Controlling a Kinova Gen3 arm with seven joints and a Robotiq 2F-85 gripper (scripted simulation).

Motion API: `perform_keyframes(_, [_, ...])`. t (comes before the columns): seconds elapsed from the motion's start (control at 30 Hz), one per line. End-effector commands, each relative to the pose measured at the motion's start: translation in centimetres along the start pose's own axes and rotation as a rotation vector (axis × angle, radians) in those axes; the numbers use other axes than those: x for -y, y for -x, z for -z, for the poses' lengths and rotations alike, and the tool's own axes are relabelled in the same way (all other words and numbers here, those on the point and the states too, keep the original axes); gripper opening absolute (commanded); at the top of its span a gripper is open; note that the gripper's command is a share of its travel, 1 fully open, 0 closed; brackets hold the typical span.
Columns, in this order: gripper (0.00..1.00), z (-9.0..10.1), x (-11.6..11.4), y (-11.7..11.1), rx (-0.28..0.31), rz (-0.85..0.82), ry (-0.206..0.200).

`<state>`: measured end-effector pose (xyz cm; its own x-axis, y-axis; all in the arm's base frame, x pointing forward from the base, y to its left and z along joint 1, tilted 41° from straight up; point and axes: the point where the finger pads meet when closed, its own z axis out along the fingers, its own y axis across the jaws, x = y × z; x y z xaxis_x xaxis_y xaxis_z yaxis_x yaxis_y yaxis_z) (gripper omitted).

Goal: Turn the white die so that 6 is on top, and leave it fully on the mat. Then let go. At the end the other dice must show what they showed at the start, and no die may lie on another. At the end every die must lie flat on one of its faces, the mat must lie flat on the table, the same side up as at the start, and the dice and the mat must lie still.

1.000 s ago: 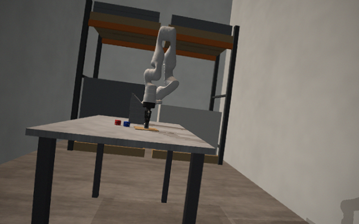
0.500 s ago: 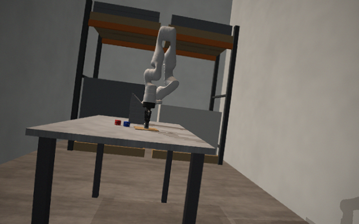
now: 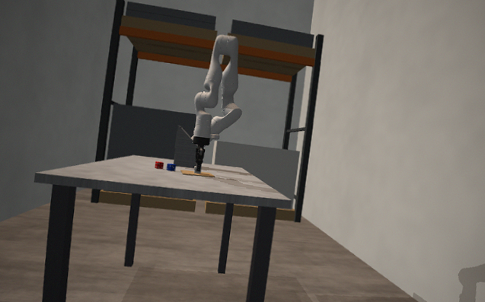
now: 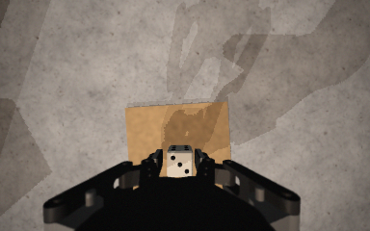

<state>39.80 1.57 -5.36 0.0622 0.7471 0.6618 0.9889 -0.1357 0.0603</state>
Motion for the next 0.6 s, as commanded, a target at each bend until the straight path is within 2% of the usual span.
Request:
perform_keyframes(0.0, [0.46,1.0,-0.2,0.1,0.005,0.000,0.006])
perform_keyframes(0.1, [0.46,1.3,-0.2,0.1,0.005,0.000,0.006])
perform_keyframes(0.43, [0.46,6.5,-0.2,0.1,0.005,0.000,0.006])
perform_keyframes(0.57, [0.46,8.0,-0.2,0.1,0.005,0.000,0.006])
